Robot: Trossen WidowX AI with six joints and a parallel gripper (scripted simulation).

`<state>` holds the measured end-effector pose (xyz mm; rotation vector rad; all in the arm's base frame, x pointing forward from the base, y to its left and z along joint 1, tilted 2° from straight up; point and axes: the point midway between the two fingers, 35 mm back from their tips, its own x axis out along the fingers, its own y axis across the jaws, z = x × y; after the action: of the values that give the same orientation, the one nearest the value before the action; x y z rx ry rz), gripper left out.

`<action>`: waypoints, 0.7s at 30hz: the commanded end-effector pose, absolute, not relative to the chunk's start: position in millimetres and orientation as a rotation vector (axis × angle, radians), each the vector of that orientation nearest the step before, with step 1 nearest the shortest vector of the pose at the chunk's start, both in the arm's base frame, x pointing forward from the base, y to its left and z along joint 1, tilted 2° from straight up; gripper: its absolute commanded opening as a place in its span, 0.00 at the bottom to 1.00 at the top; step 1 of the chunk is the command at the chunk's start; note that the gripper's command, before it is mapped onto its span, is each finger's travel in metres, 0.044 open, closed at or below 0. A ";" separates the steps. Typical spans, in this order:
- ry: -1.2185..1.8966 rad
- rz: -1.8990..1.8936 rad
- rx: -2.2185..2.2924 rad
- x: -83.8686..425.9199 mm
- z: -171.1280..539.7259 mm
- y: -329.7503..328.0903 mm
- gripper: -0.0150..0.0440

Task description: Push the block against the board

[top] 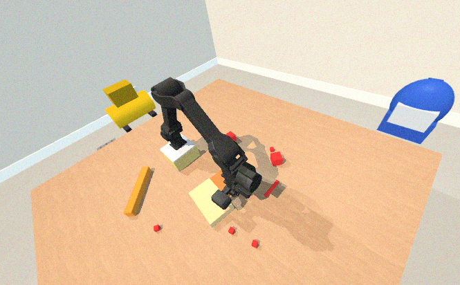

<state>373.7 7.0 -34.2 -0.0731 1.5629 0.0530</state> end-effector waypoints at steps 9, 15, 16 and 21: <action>1.566 0.045 -0.073 362.4 -34.9 5.3 0.25; 1.567 0.045 -0.073 358.6 -35.0 5.0 0.25; 1.567 0.045 -0.073 359.1 -35.0 5.1 0.25; 1.566 0.045 -0.073 365.5 -34.6 5.6 0.25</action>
<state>363.3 6.1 -33.0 -0.0717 1.5585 0.0515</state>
